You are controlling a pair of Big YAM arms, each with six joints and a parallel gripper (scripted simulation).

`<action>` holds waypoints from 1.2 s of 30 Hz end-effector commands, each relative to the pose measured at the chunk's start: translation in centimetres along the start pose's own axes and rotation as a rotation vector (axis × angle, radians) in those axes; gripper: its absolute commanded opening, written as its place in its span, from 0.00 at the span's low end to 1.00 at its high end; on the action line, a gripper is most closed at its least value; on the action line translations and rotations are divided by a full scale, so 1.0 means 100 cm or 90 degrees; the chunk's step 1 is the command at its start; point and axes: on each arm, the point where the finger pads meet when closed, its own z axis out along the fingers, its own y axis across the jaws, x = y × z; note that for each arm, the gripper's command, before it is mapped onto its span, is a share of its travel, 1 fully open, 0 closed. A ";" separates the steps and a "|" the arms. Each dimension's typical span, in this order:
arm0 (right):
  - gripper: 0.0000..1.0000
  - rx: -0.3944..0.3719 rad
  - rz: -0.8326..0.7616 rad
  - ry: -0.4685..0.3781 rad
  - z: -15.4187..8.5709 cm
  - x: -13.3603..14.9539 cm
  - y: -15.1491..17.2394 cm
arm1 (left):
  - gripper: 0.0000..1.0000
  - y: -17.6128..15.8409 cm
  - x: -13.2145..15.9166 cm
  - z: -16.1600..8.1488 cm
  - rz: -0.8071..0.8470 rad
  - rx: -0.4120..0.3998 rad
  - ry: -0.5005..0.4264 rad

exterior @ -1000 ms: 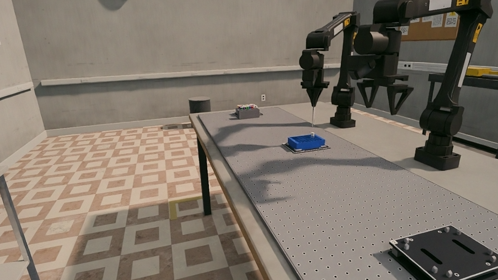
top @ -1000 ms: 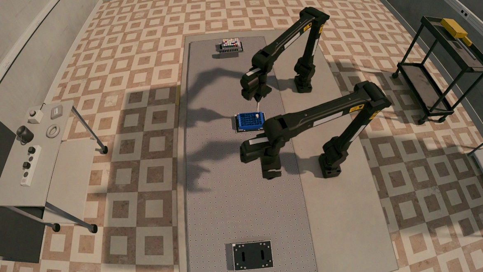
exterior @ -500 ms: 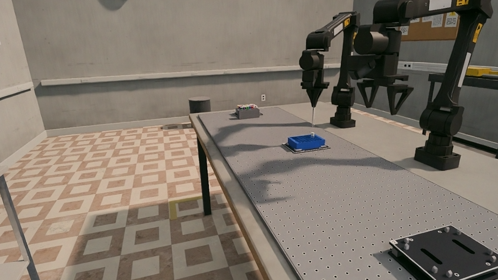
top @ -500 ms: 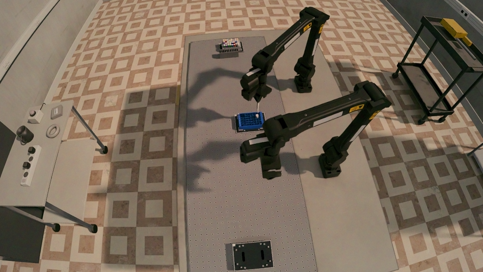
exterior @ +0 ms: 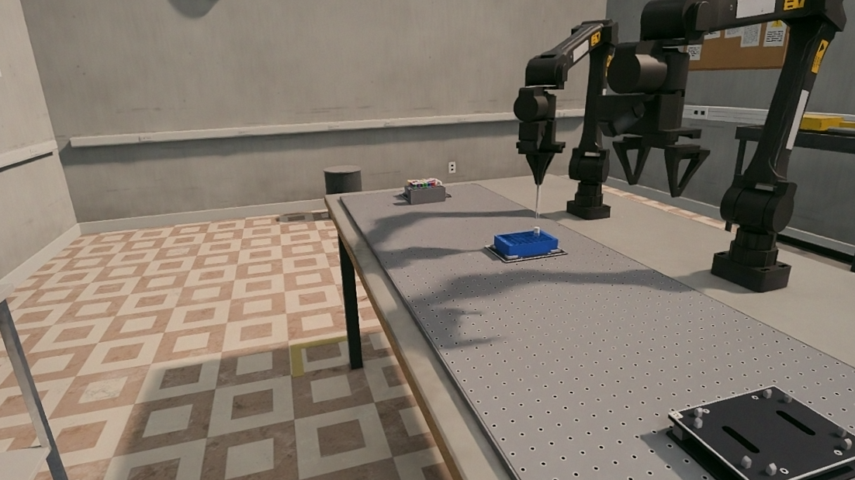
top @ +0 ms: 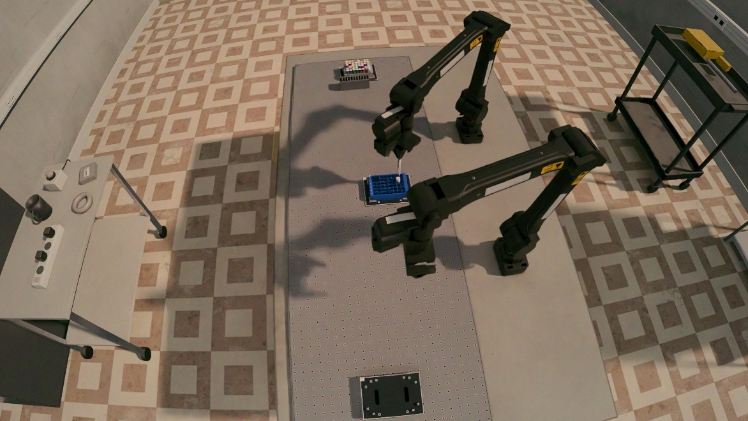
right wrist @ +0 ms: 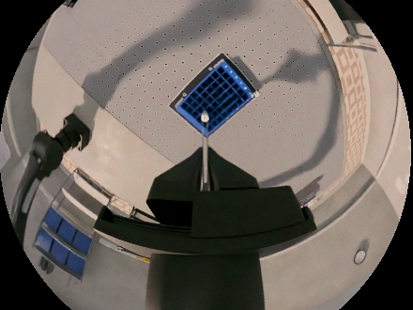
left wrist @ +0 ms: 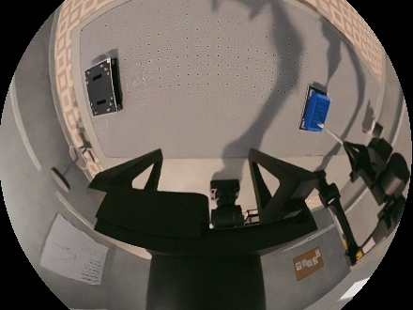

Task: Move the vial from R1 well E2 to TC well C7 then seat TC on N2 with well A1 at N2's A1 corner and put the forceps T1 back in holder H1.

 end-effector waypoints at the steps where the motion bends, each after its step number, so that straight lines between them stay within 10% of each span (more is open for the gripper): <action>1: 0.07 -0.001 0.000 -0.003 0.003 -0.002 -0.004 | 1.00 0.003 -0.008 -0.014 -0.004 -0.006 -0.022; 36: 0.07 -0.002 0.000 -0.001 0.011 -0.002 -0.004 | 1.00 0.003 -0.008 -0.014 -0.004 -0.006 -0.022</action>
